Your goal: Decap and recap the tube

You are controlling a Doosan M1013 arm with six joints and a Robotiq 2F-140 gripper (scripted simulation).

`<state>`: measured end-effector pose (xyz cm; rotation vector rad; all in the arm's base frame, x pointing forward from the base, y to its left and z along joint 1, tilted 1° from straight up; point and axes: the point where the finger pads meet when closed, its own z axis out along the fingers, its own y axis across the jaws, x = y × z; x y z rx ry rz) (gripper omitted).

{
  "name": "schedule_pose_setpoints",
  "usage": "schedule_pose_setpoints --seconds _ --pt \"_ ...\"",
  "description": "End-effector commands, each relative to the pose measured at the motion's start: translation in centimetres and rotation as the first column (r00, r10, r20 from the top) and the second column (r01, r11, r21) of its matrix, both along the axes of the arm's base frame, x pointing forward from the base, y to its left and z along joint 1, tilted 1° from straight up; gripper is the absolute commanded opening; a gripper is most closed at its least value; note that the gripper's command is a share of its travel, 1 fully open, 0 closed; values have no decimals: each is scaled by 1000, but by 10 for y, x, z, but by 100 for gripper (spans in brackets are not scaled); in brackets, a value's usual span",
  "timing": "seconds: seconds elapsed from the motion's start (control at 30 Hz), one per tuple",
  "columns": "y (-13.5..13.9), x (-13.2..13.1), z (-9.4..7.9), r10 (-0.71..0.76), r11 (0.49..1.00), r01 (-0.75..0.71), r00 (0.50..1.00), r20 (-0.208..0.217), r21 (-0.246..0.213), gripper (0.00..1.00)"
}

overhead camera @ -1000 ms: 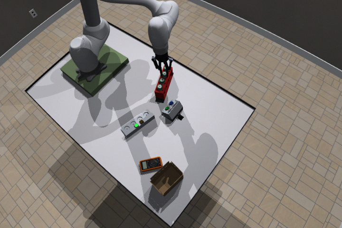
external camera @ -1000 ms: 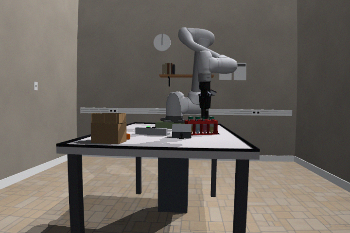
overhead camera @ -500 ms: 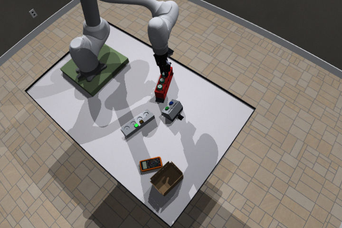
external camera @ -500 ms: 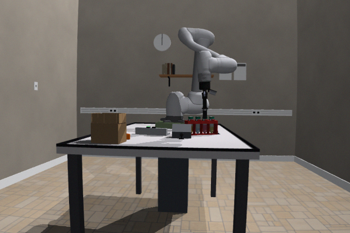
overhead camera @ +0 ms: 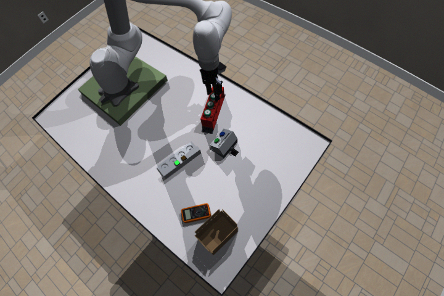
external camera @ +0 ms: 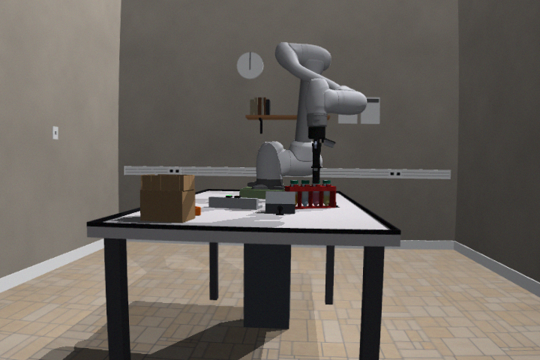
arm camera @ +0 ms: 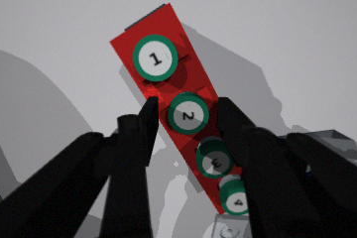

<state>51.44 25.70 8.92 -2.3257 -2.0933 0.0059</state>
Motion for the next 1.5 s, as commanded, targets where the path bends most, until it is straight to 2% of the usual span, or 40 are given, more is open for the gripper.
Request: schedule_pose_setpoints --seconds 0.0,0.1,0.23,0.47,0.53,0.57,0.6,0.67,0.7,0.93,0.97,1.43,1.47 --pt "0 0 1 83 997 -83 997 2 1 41" --pt "0 0 1 302 953 -302 953 4 3 41" --pt "0 0 1 457 890 -457 890 5 3 41" --pt "0 0 1 708 706 -708 706 9 4 41" --pt "0 0 1 708 706 -708 706 9 4 41" --pt "0 0 1 777 629 -777 629 10 6 41" --pt "0 0 1 816 578 -816 578 11 4 41" --pt "0 0 1 857 514 -858 514 12 4 41" --pt "0 0 1 866 500 -866 500 12 6 41" --pt "0 0 1 866 500 -866 500 12 6 41" --pt "0 0 1 866 500 -866 500 12 6 30" --pt "0 0 1 866 501 -866 501 12 5 30" --pt "0 0 1 840 543 -840 543 12 6 30"
